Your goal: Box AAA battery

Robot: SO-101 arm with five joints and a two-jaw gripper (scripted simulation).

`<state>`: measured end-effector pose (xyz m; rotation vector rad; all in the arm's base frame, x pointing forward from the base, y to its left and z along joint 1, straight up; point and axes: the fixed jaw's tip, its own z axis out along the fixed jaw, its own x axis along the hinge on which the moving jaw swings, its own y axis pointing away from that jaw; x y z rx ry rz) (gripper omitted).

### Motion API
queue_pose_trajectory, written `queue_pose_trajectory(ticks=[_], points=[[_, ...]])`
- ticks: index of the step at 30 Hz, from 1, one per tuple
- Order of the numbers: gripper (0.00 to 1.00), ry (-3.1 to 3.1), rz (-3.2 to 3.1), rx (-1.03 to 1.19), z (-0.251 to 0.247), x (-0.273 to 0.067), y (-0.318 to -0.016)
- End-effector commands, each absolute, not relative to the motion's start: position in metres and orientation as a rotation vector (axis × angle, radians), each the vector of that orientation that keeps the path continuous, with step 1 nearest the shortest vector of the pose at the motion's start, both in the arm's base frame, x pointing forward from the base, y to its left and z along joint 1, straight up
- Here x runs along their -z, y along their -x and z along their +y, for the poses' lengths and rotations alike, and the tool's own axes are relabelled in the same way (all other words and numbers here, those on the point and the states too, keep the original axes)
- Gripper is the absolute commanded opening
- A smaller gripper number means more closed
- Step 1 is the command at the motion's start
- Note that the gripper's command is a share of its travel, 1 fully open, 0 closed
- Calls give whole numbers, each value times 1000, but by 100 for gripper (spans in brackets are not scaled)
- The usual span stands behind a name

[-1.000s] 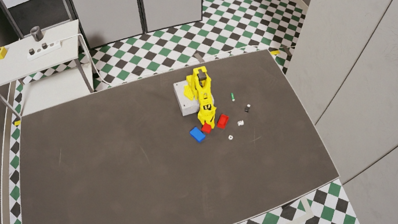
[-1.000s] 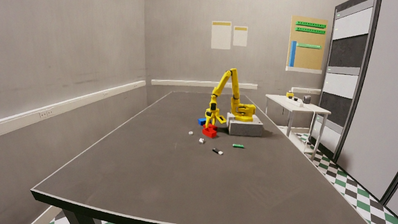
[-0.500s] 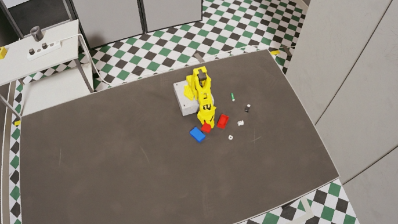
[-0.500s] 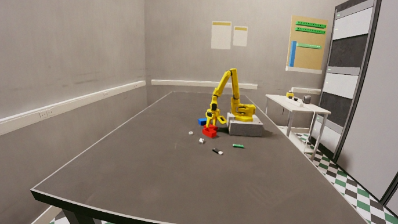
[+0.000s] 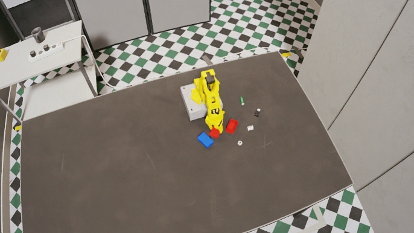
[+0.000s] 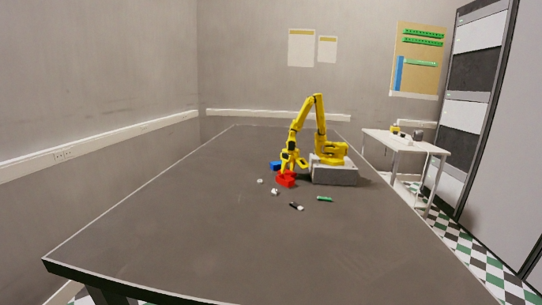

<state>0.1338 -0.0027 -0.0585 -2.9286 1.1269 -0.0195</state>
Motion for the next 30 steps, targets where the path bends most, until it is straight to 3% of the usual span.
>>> queue_pose_trajectory(ticks=[1,30], points=[[23,2931,1132,-1,-4,60,-130],[26,2931,1132,-1,-4,60,-130]])
